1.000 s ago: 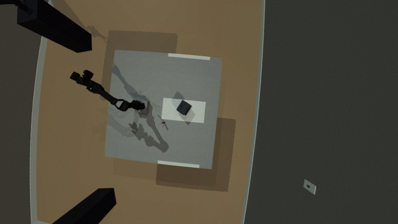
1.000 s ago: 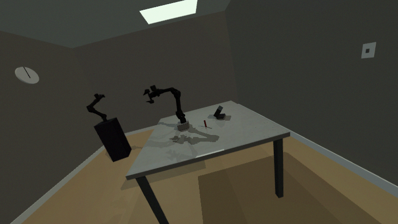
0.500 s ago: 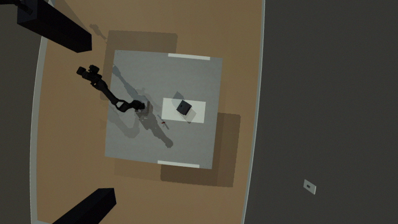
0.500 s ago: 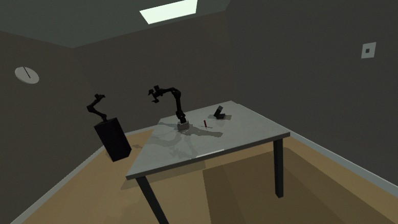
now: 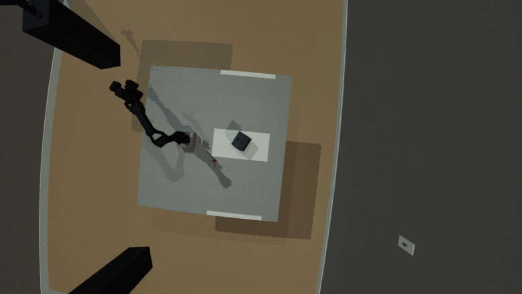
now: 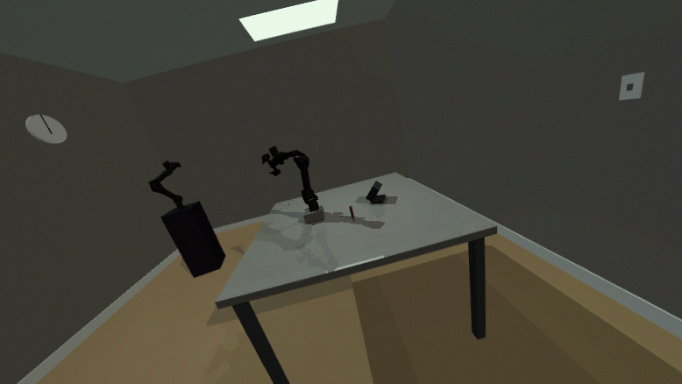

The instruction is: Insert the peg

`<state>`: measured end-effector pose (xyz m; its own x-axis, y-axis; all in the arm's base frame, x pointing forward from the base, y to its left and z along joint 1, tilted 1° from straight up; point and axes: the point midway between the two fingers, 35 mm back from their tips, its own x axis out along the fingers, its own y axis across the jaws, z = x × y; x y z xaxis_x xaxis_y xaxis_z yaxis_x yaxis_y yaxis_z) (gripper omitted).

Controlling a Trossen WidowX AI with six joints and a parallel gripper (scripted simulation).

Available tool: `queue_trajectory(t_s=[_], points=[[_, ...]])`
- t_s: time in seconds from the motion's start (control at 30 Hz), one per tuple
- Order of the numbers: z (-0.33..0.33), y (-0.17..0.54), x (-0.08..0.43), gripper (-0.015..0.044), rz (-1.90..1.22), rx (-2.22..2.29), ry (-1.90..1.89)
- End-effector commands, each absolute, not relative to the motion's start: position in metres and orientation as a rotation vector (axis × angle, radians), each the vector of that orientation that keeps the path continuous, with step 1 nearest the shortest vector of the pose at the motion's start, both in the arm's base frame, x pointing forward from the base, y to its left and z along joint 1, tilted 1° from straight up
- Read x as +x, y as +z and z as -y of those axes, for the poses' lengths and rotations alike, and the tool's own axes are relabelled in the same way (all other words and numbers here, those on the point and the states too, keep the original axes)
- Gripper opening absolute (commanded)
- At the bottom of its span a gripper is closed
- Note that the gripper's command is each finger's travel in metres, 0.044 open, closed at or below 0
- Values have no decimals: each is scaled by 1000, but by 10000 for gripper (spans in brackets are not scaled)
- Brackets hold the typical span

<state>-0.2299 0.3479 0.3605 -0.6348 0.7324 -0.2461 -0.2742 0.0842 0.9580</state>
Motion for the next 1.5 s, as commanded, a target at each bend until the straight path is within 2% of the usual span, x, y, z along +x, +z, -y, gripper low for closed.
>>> queue_trajectory(t_s=[0.0, 0.8, 1.47], points=[[-359, 354, -214, 440, -1567, 498, 1600], [-407, 319, -95, 440, -1241, 429, 1430], [-410, 292, 2, 440, -1092, 349, 1273]])
